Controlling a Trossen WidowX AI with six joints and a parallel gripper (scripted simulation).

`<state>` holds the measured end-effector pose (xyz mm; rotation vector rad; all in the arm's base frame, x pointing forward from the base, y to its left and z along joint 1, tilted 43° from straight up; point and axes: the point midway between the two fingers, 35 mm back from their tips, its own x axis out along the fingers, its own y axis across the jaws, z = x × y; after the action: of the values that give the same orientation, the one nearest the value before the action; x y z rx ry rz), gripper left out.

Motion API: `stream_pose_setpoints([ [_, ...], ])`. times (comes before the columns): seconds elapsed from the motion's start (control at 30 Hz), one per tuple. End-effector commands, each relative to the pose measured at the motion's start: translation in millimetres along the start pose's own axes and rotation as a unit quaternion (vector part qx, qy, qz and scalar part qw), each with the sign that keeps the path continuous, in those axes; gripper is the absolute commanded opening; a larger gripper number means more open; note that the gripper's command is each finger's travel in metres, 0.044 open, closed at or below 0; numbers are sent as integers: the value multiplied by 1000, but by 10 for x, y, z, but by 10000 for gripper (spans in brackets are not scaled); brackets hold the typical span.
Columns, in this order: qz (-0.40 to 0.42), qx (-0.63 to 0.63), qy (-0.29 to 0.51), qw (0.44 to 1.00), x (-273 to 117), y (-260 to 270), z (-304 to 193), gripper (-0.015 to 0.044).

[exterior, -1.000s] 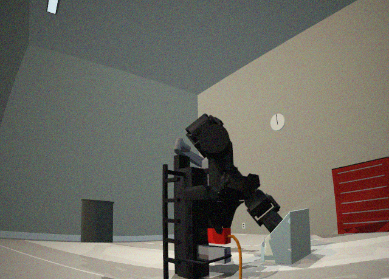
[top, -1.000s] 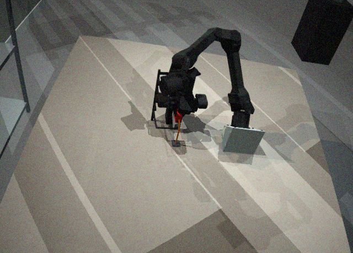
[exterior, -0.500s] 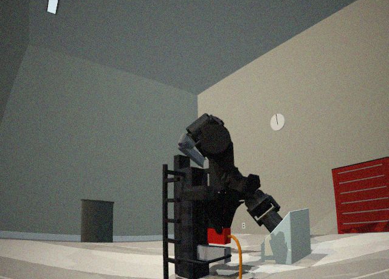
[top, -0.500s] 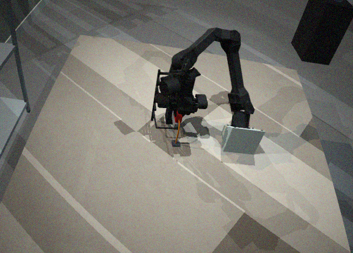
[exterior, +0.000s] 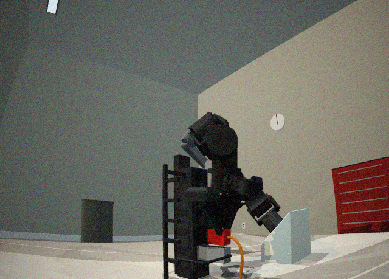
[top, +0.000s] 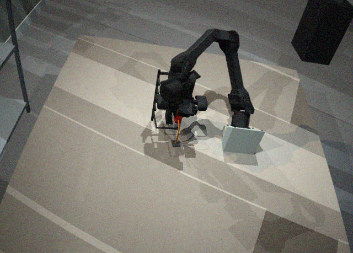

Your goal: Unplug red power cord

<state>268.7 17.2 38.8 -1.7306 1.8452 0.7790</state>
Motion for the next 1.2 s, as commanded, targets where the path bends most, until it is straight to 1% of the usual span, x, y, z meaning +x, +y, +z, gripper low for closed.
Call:
stream_pose_setpoints([
  [0.0,-4,-5,-37,999,-86,-2,319,0],
  [0.63,-5,-5,-37,999,-158,36,620,0],
  [0.77,-5,-5,-36,999,-96,31,514,105],
  [1.07,-5,-5,-36,999,-96,31,514,341],
  [1.17,-5,-5,-37,999,-141,21,654,420],
])
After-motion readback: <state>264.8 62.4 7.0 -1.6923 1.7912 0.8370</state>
